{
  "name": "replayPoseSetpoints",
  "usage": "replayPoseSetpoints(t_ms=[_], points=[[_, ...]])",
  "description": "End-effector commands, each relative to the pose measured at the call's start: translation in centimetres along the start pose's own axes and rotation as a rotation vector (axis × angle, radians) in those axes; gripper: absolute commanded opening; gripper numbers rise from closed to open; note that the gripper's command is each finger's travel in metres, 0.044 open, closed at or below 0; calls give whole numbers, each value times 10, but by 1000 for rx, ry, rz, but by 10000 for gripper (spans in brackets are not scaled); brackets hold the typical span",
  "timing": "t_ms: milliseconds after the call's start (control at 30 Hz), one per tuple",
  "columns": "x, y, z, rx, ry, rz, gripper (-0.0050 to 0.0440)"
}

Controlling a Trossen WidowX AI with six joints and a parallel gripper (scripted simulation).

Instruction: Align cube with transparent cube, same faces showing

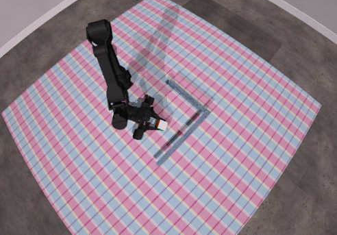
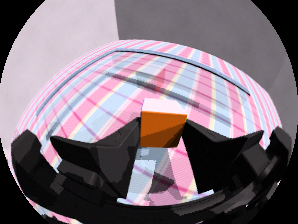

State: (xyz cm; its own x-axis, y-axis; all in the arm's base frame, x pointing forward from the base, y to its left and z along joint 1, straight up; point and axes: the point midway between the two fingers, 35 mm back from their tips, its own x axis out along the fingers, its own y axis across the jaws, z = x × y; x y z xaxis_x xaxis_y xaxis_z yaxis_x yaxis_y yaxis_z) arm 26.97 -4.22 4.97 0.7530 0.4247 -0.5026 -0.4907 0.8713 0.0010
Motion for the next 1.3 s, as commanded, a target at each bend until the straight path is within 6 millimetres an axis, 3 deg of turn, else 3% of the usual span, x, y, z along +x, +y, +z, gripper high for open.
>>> replayPoseSetpoints(t_ms=[0,300,1267], points=[[-1,-3,5,-14,-8,-8,240],[-1,-3,5,-14,-8,-8,440],[-1,-3,5,-14,-8,-8,440]])
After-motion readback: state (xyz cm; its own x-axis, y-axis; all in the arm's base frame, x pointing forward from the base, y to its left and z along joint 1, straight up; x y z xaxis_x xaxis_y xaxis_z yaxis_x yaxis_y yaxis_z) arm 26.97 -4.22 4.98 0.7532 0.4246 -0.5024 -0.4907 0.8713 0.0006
